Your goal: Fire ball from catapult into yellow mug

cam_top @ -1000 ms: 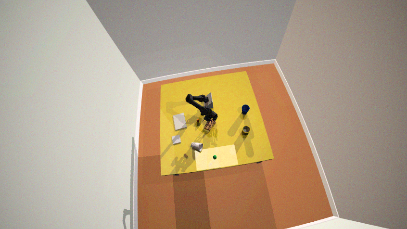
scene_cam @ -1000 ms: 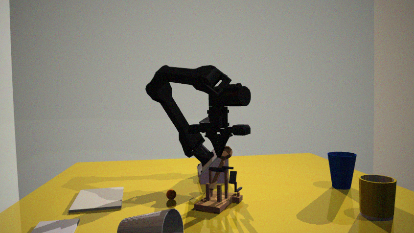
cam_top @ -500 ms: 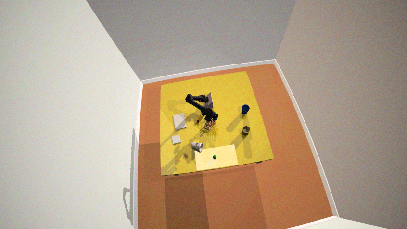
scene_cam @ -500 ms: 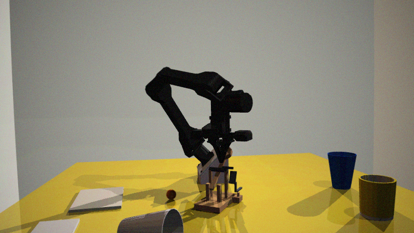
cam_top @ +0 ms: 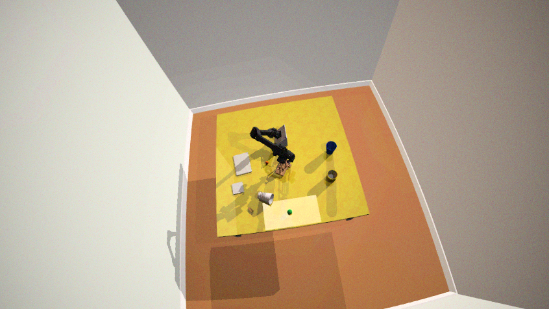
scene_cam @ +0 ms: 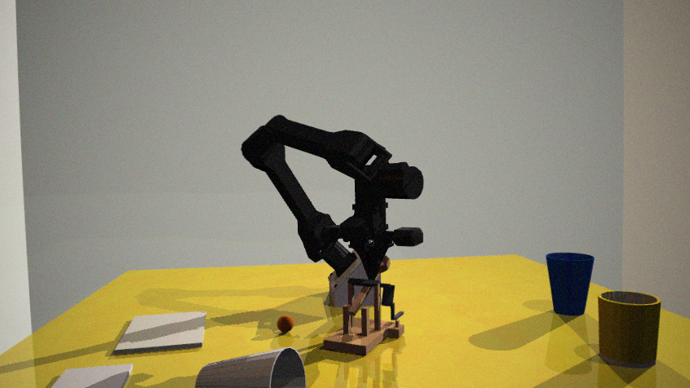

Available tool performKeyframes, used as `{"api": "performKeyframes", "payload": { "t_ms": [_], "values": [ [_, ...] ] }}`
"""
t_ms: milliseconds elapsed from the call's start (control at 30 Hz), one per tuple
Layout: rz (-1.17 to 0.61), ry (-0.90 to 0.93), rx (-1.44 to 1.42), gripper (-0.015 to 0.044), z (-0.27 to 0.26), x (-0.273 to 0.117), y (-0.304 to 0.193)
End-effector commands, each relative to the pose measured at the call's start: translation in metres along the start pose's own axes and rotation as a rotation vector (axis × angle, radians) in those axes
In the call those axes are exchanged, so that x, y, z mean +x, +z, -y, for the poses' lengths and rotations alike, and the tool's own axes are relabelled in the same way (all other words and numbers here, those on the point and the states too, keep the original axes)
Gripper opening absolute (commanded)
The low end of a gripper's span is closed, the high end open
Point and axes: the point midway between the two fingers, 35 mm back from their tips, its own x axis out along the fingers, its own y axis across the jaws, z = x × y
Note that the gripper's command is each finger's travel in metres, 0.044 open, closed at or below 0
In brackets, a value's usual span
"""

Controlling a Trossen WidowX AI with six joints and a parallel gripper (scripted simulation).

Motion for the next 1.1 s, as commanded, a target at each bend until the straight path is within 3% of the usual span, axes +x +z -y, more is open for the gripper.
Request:
{"api": "performKeyframes", "payload": {
  "t_ms": [0, 1067],
  "values": [
    [0.001, -0.001, -0.004, 0.0, 0.0, 0.006, -0.003],
    [0.0, -0.002, -0.003, 0.0, 0.0, 0.05, -0.016]
  ]
}}
